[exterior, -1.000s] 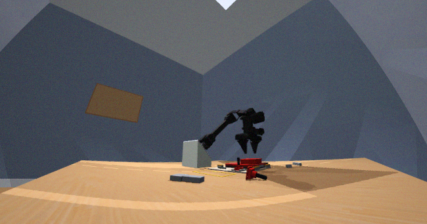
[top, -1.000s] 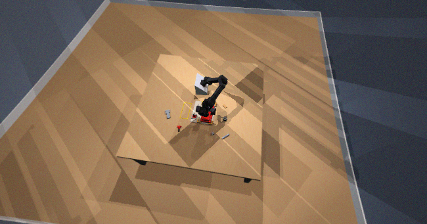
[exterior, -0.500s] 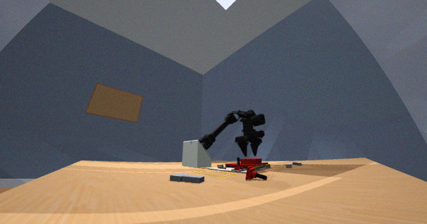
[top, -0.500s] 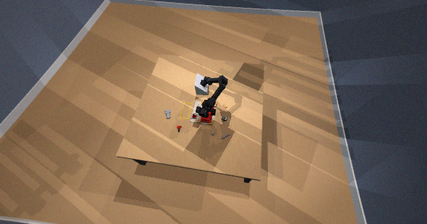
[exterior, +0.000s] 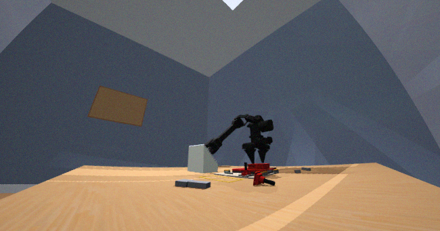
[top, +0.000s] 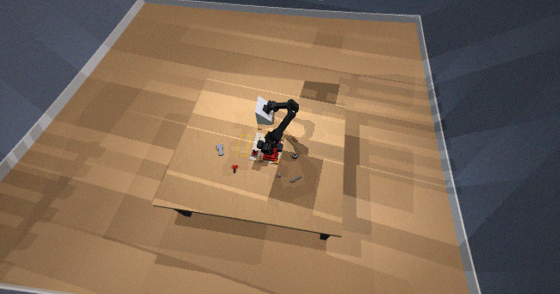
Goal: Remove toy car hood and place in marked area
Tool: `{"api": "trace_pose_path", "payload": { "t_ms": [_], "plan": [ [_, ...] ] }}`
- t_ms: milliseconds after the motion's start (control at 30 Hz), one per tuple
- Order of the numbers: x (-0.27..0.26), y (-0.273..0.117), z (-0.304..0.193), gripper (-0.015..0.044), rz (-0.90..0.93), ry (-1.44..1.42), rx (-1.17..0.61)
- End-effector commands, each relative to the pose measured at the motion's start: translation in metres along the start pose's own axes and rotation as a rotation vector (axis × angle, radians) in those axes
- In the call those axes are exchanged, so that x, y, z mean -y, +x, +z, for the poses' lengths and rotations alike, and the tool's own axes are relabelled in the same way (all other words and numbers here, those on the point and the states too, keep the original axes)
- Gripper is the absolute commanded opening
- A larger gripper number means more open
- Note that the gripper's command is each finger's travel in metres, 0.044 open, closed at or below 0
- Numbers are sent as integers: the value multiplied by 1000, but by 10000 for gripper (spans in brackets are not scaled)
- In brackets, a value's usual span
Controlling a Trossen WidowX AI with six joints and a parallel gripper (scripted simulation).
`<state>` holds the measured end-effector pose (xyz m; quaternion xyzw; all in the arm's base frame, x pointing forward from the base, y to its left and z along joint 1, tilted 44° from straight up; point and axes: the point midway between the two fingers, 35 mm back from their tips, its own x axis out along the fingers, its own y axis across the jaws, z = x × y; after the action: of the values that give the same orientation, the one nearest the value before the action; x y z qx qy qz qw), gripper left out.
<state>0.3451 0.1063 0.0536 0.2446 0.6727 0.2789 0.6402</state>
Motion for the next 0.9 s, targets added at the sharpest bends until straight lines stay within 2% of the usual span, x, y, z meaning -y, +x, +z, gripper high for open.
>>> {"api": "trace_pose_path", "payload": {
  "t_ms": [0,867],
  "plan": [
    [0,2,0,440,4,3,0],
    [0,15,0,440,4,3,0]
  ]
}}
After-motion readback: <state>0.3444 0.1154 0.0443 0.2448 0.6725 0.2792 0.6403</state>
